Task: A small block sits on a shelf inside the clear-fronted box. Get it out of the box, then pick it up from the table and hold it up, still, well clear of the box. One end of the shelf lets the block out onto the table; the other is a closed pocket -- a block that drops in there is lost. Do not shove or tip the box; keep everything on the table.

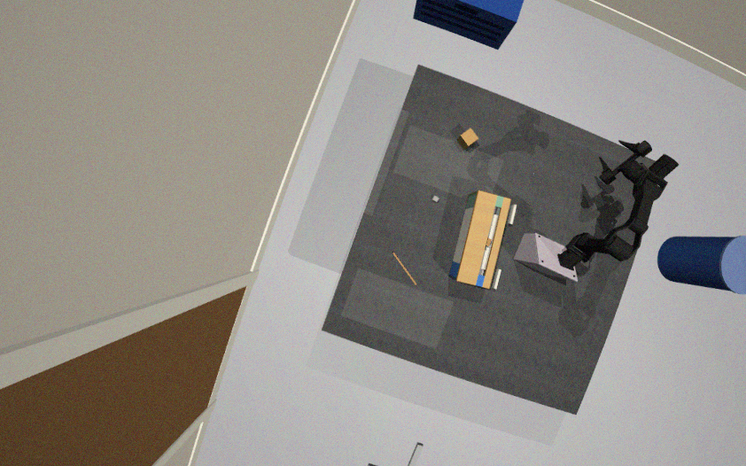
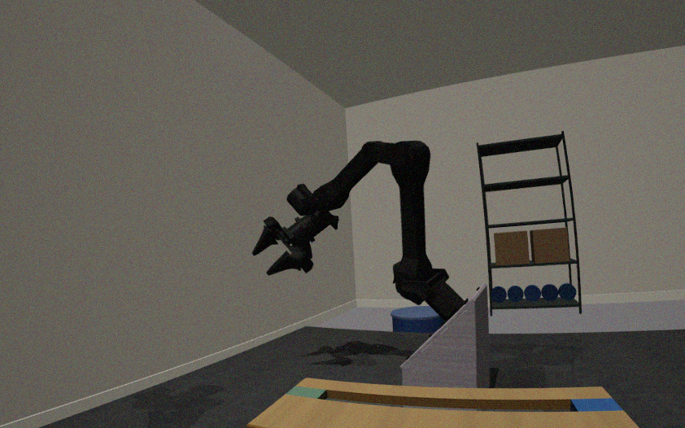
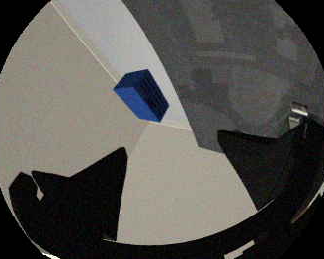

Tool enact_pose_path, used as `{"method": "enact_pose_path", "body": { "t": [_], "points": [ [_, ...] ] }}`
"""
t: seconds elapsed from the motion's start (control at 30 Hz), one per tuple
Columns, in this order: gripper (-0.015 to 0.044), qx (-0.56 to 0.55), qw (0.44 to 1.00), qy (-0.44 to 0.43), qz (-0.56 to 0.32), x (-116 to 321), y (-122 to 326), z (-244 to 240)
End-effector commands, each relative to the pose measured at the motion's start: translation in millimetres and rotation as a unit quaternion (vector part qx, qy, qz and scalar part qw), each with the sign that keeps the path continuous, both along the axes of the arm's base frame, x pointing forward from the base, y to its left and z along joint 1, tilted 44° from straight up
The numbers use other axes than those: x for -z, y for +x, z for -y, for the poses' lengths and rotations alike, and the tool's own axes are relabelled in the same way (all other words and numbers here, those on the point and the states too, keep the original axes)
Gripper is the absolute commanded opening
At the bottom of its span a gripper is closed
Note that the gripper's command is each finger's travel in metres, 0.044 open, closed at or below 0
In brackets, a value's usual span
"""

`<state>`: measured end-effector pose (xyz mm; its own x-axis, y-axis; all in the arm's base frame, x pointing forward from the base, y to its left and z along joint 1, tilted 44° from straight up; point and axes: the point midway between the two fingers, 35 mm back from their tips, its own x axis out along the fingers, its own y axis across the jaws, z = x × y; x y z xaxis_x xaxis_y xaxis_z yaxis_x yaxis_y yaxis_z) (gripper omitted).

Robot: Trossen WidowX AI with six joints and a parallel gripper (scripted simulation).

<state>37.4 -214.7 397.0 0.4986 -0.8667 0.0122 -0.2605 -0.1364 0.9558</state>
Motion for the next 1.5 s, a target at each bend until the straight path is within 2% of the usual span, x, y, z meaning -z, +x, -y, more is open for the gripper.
{"method": "enact_pose_path", "body": {
  "t": [0.0,0.2,0.4,0.6,0.8,1.03,1.27,1.33,1.47],
  "points": [
    [0.0400,-0.039,0.997,0.060,0.005,24,20,26],
    [0.0400,-0.102,0.982,0.155,-0.026,72,73,50],
    [0.0400,-0.162,0.950,0.246,-0.100,130,135,48],
    [0.0400,-0.216,0.900,0.312,-0.213,191,193,18],
    [0.0400,-0.277,0.825,0.345,-0.351,250,239,-42],
    [0.0400,-0.309,0.715,0.314,-0.543,313,255,-119],
    [0.0400,-0.300,0.579,0.184,-0.735,360,242,-183],
    [0.0400,-0.295,0.551,0.149,-0.766,366,238,-193],
    [0.0400,-0.294,0.548,0.144,-0.770,366,238,-195]
  ]
}}
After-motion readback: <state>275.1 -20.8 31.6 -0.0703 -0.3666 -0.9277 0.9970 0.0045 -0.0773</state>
